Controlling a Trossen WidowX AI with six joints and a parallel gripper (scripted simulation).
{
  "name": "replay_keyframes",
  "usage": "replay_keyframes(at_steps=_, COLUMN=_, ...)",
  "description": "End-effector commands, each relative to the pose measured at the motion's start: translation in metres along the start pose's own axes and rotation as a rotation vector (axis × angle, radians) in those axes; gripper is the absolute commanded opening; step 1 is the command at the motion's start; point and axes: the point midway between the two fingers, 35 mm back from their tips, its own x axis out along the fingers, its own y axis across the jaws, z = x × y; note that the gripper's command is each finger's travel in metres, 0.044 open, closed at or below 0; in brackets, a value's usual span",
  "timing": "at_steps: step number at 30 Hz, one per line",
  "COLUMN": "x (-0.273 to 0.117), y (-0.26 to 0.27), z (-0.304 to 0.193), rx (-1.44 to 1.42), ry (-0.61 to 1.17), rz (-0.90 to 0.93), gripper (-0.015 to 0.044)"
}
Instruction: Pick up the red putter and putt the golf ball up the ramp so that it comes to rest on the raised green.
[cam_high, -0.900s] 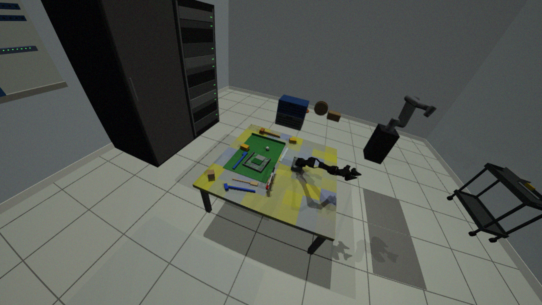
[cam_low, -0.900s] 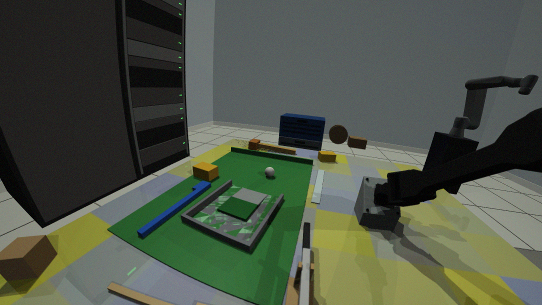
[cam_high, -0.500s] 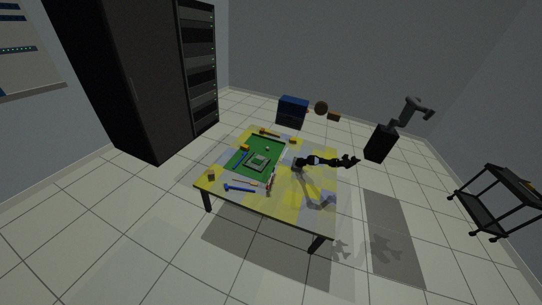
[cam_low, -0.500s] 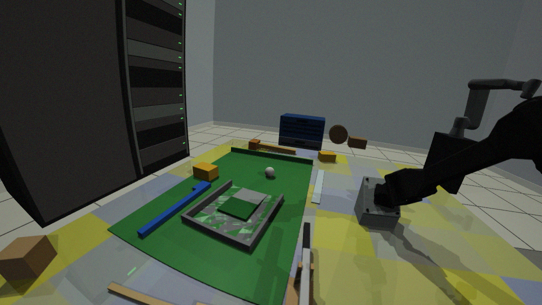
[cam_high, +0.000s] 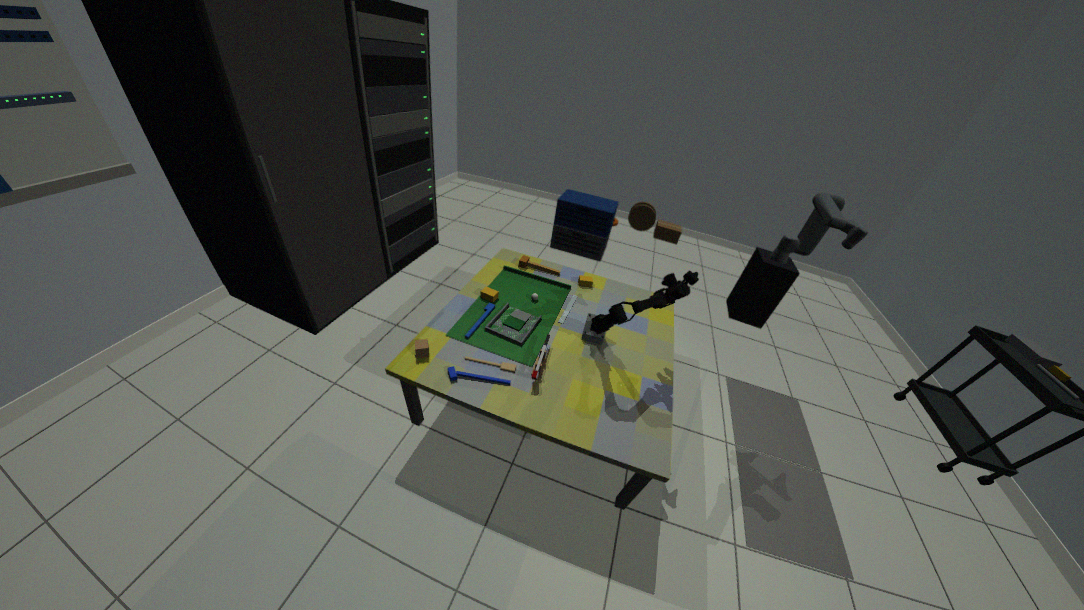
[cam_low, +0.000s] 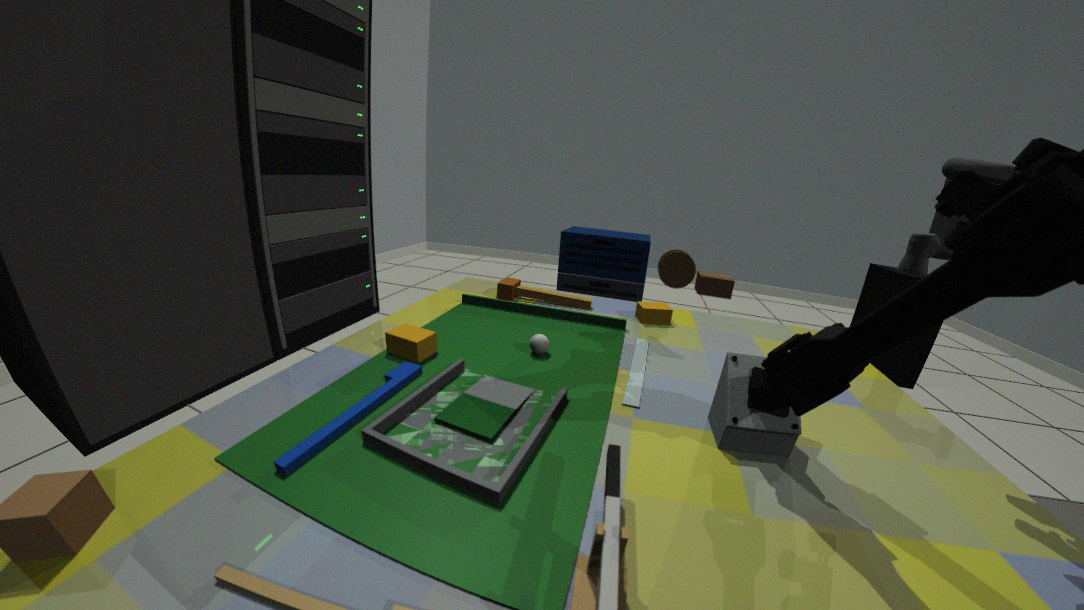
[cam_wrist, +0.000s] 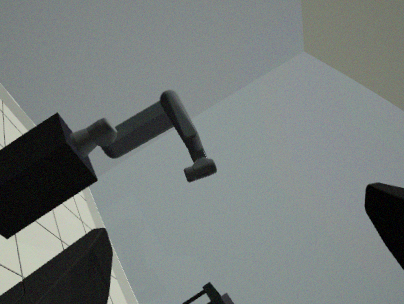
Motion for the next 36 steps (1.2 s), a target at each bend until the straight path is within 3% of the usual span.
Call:
replay_keyframes(at_steps=1, x=0.003, y=0.002, z=0.077, rx=-0.019, ry=-0.191, rz=0.057, gripper=0.0440)
replay_keyframes(at_steps=9, x=-0.018, y=0.018, z=0.207, rx=-0.087, ry=-0.515, rz=0.175, gripper=0.0440)
replay_keyframes(at_steps=17, x=-0.077, y=0.048, z=0.322, rx=-0.191, ry=-0.837, rz=0.318, gripper=0.0440)
replay_keyframes(at_steps=27, x=-0.195, y=0.100, z=0.424, rx=-0.359, ry=-1.213, rz=0.533, gripper=0.0440)
replay_keyframes(at_steps=36, x=-0.325, y=0.152, z=0.458, rx=-0.556, ry=-1.509, rz=0.760, gripper=0.0440)
